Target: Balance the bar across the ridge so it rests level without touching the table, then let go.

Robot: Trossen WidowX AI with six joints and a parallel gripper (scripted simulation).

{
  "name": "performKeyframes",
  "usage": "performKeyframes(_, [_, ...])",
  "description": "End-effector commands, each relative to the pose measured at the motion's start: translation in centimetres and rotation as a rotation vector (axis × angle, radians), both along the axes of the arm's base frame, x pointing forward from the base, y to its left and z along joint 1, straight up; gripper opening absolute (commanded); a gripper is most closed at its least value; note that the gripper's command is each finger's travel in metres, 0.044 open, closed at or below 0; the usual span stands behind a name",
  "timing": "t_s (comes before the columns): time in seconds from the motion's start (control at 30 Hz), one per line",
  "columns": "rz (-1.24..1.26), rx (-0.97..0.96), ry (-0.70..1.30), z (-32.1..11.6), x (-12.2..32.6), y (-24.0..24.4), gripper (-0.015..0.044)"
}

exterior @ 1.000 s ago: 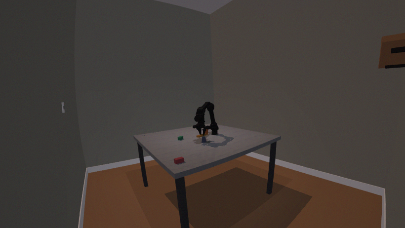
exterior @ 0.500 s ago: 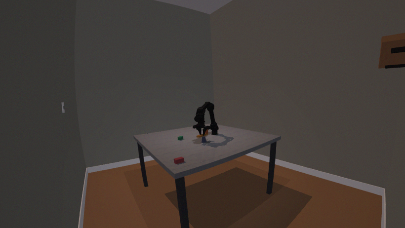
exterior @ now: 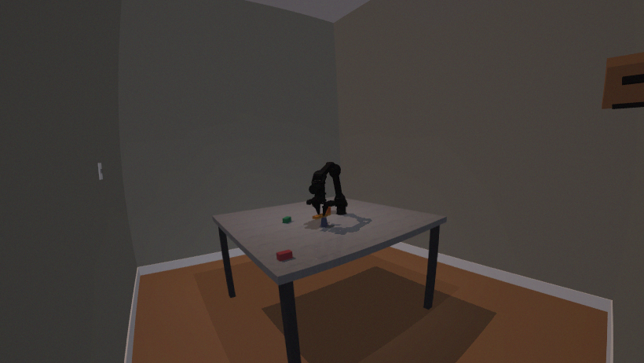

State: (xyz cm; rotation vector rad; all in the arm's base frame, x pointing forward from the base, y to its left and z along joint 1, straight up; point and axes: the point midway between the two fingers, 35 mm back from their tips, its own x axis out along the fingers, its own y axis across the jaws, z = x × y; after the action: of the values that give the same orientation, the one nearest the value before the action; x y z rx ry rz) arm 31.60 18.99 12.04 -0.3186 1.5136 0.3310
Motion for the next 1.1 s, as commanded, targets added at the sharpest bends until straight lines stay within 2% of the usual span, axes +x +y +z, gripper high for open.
performKeyframes(0.0, [-0.001, 0.003, 0.001, -0.06, -0.02, 0.04, 0.0000])
performKeyframes(1.07, [-0.001, 0.003, 0.001, -0.33, -0.03, 0.03, 0.0000])
